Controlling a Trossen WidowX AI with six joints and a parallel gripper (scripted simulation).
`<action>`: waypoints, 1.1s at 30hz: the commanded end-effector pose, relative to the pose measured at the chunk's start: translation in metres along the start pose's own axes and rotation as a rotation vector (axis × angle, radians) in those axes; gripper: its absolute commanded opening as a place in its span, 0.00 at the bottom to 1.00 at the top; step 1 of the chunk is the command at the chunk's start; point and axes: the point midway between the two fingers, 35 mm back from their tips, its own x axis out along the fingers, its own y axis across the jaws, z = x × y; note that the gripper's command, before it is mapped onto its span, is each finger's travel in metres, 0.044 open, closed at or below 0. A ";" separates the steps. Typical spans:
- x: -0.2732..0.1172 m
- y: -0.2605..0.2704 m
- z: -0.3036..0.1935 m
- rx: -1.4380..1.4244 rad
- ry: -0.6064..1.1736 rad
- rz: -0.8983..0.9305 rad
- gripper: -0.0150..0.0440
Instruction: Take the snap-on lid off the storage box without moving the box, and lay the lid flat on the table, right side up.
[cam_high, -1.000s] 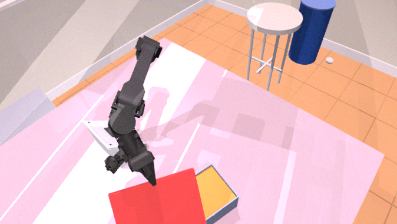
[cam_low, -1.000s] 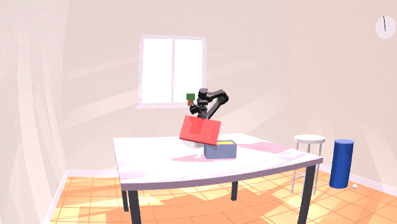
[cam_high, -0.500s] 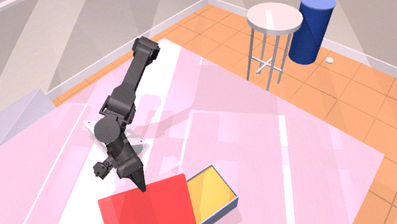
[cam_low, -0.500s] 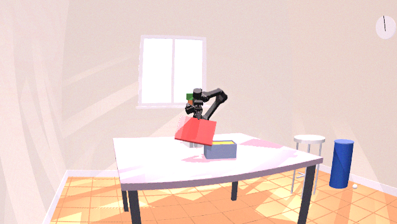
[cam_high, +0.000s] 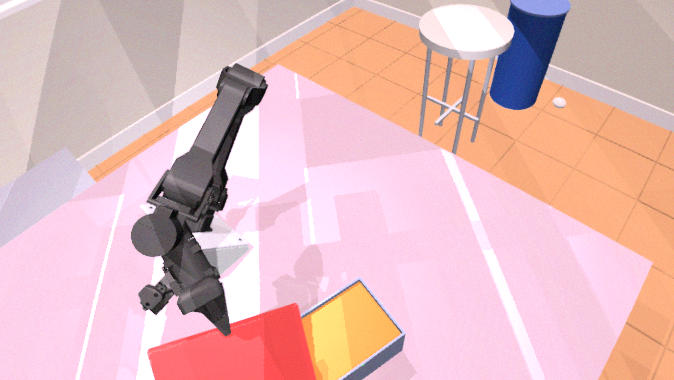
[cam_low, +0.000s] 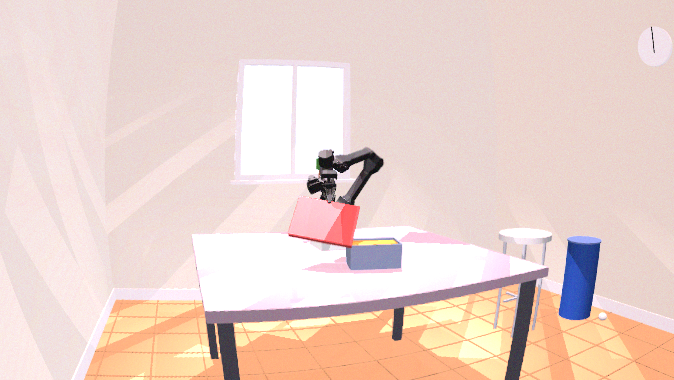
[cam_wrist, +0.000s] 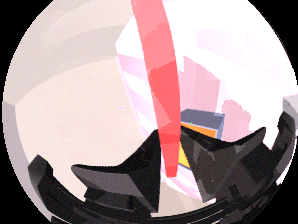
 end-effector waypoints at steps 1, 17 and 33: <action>-0.002 0.002 0.010 -0.005 -0.002 0.007 0.25; -0.003 0.002 0.042 -0.007 -0.003 0.008 0.25; -0.005 0.001 0.074 -0.009 -0.005 0.008 0.25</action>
